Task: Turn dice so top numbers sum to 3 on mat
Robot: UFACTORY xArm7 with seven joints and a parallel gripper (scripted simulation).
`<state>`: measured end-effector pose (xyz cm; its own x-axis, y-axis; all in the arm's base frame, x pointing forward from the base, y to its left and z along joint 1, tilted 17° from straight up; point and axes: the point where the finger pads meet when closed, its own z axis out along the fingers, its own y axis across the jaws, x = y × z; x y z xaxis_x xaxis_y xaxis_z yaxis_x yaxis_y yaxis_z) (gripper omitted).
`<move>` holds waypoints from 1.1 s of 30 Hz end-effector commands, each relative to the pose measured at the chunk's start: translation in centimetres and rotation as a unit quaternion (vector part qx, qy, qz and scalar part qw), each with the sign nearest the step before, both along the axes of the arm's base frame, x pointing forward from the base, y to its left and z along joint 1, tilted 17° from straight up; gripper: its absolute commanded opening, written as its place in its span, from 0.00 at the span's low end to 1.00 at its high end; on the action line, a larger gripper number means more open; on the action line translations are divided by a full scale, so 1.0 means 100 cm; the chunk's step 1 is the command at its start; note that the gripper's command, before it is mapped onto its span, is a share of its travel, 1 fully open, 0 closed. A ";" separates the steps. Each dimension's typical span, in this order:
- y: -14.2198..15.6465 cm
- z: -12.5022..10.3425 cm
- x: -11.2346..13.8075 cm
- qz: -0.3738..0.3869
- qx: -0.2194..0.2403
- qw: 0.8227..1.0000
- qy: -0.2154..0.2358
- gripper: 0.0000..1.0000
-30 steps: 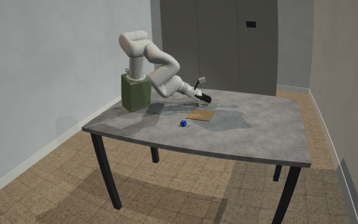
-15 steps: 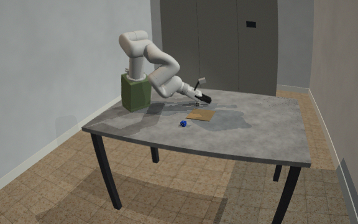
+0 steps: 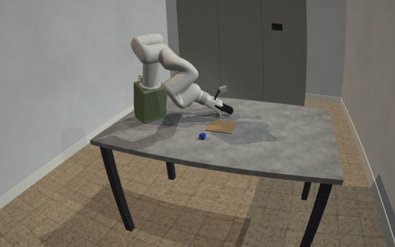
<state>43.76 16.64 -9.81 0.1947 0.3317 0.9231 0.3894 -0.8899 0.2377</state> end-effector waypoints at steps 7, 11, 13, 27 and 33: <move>0.001 0.001 0.000 0.000 0.001 1.000 -0.001 0.21; 0.001 0.001 0.000 0.000 0.001 1.000 -0.001 0.21; 0.001 0.000 0.000 0.000 0.001 1.000 -0.001 0.21; -0.001 -0.007 0.002 0.000 0.001 1.000 -0.001 0.21; -0.001 -0.009 0.003 0.000 0.001 1.000 -0.001 0.21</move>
